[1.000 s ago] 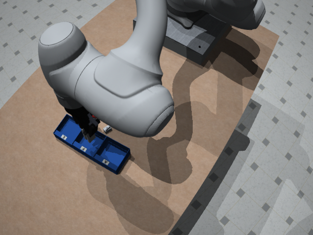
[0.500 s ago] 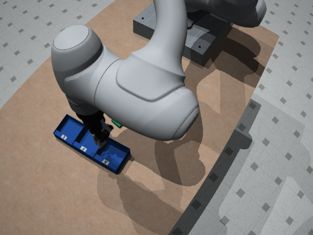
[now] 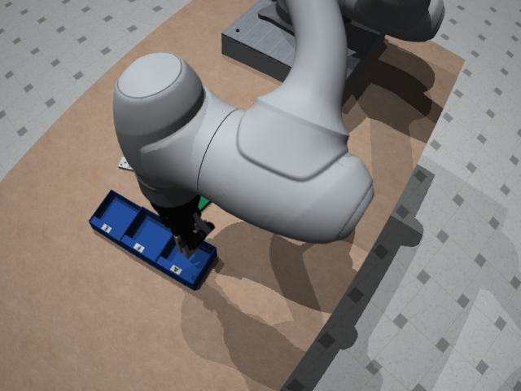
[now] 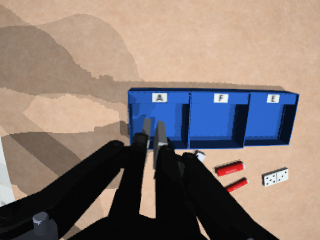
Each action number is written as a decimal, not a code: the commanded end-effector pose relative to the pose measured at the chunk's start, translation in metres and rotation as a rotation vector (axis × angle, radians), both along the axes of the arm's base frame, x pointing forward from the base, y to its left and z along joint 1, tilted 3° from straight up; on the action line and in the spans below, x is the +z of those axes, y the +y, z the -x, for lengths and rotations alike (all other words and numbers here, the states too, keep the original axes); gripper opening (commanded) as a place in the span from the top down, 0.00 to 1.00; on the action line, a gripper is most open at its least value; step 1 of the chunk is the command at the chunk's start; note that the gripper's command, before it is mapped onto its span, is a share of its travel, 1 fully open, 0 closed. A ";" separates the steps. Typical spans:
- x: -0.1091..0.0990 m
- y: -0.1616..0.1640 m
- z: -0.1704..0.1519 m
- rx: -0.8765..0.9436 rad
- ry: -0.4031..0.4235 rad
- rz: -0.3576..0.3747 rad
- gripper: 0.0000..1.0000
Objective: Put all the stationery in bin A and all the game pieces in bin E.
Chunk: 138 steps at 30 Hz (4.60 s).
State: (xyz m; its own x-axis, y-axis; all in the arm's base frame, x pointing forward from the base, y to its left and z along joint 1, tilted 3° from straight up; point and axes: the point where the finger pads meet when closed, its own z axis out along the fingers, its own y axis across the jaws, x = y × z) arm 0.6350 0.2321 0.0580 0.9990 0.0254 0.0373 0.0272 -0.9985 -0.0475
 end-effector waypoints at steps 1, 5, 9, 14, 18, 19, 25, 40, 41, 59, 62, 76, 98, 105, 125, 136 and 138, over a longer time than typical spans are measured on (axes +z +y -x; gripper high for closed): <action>-0.002 0.001 0.000 0.000 0.000 0.000 0.95; -0.012 0.001 0.000 0.000 0.000 0.000 0.95; -0.023 0.002 -0.001 0.000 0.000 0.000 0.95; -0.036 0.002 -0.001 0.000 0.000 0.000 0.95; -0.042 0.003 -0.001 0.000 0.000 0.000 0.95; -0.044 0.003 -0.001 0.000 0.000 0.000 0.95; -0.051 0.003 -0.002 0.000 0.000 0.000 0.95; -0.051 0.003 -0.002 0.000 0.000 0.000 0.95; -0.051 0.003 -0.002 0.000 0.000 0.000 0.95; -0.051 0.003 -0.002 0.000 0.000 0.000 0.95; -0.051 0.003 -0.002 0.000 0.000 0.000 0.95; -0.045 0.003 -0.002 0.000 0.000 0.000 0.95; -0.010 0.001 0.000 0.000 0.000 0.000 0.95; 0.001 0.001 0.000 0.000 0.000 0.000 0.95; 0.119 -0.005 0.004 0.000 0.000 0.000 0.95; 0.107 -0.027 0.010 -0.150 0.007 -0.006 0.75; 0.103 -0.034 0.012 -0.200 0.010 -0.007 0.75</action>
